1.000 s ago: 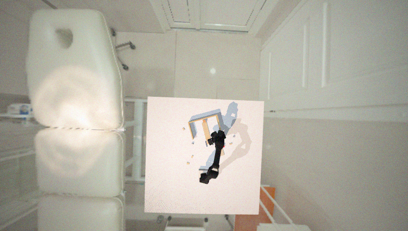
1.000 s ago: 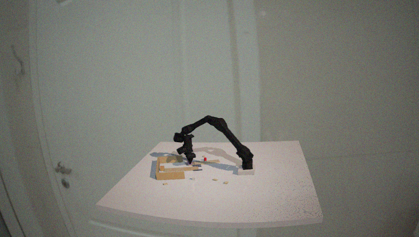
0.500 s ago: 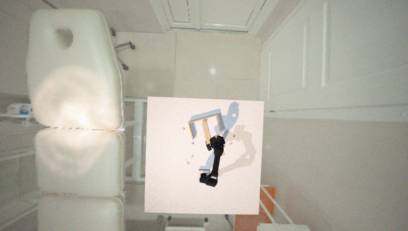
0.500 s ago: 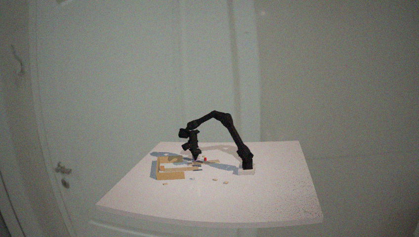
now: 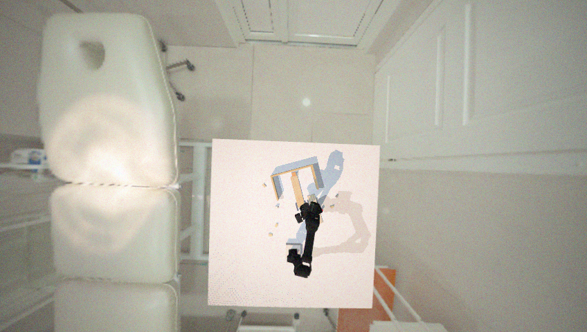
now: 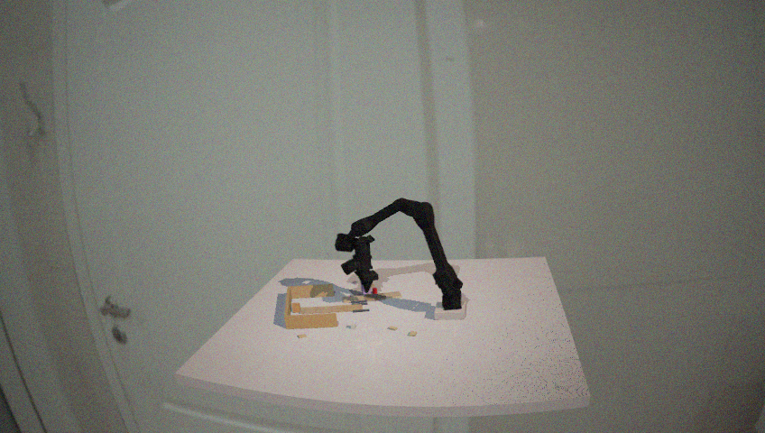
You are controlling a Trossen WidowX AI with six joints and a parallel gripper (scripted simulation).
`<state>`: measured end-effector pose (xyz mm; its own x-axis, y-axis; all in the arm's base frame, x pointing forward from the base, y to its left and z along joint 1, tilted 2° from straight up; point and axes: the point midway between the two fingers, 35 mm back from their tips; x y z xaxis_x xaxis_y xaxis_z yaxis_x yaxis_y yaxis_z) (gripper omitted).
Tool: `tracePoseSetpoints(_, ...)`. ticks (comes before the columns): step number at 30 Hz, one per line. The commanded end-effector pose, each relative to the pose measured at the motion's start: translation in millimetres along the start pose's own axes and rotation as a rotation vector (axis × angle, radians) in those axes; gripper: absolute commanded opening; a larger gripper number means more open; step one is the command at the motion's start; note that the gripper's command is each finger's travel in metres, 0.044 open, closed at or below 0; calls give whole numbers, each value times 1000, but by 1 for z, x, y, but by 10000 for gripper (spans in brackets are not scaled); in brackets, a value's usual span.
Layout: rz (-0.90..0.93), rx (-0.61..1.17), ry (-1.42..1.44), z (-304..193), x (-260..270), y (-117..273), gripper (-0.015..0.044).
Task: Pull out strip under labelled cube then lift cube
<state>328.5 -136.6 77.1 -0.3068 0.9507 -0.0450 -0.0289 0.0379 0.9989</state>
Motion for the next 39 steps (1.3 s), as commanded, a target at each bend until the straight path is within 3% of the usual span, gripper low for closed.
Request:
tracePoseSetpoints(1,-7,0,-4,-9,8,1,0)
tracePoseSetpoints(13,-5,3,-4,-41,35,-2,0)
tracePoseSetpoints(23,-5,3,-4,-41,35,33,0)
tracePoseSetpoints(39,-5,3,-4,-41,35,34,0)
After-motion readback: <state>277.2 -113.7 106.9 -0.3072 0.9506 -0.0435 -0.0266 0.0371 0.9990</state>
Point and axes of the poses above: the point midway between the two fingers, 35 mm back from their tips, its own y axis back along the fingers, its own x axis across the jaws, z = x × y, and after that the axes turned 1 degree about -y, right-handed
